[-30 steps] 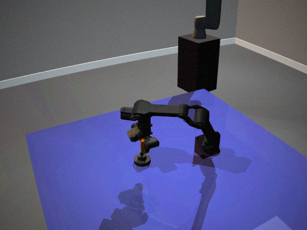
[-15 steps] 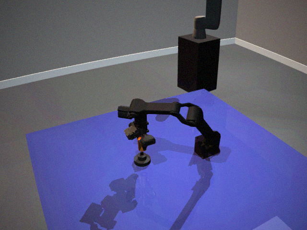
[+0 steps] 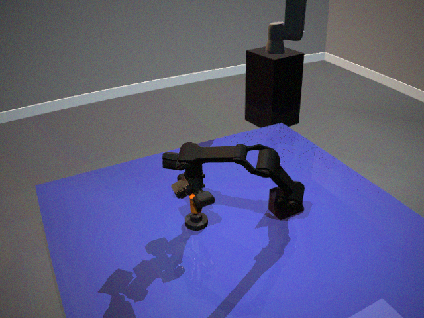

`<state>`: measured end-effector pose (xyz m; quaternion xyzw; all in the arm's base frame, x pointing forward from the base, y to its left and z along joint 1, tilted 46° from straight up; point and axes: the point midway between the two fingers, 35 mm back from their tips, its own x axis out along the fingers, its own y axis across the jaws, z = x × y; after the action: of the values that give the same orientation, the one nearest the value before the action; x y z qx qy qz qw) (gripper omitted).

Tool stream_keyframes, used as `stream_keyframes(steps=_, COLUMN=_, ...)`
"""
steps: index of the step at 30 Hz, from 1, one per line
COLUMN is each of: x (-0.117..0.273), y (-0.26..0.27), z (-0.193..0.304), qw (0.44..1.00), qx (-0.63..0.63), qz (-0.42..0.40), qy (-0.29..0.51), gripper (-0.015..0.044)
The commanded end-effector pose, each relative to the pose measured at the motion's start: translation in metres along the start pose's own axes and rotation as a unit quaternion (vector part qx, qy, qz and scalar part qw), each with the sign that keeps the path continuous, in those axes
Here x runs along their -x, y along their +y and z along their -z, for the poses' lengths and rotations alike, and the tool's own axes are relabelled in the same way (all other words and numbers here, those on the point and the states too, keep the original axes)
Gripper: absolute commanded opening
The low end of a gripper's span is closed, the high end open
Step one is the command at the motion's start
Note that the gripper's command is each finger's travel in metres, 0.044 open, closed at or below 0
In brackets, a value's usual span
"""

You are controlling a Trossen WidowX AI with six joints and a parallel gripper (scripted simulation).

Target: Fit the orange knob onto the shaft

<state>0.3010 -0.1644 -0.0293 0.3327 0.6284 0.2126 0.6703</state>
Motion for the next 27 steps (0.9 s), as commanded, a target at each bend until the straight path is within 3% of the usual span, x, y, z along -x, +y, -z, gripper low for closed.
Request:
stream_keyframes(steps=1, x=0.0014, y=-0.0010, z=-0.0008, qw=1.000, qx=-0.001, qz=-0.001, qy=-0.005, gripper=0.0000)
stream_keyframes(steps=27, x=0.0035, y=0.0006, z=-0.0001, qw=1.000, qx=0.000, qz=-0.001, qy=-0.005, gripper=0.0000)
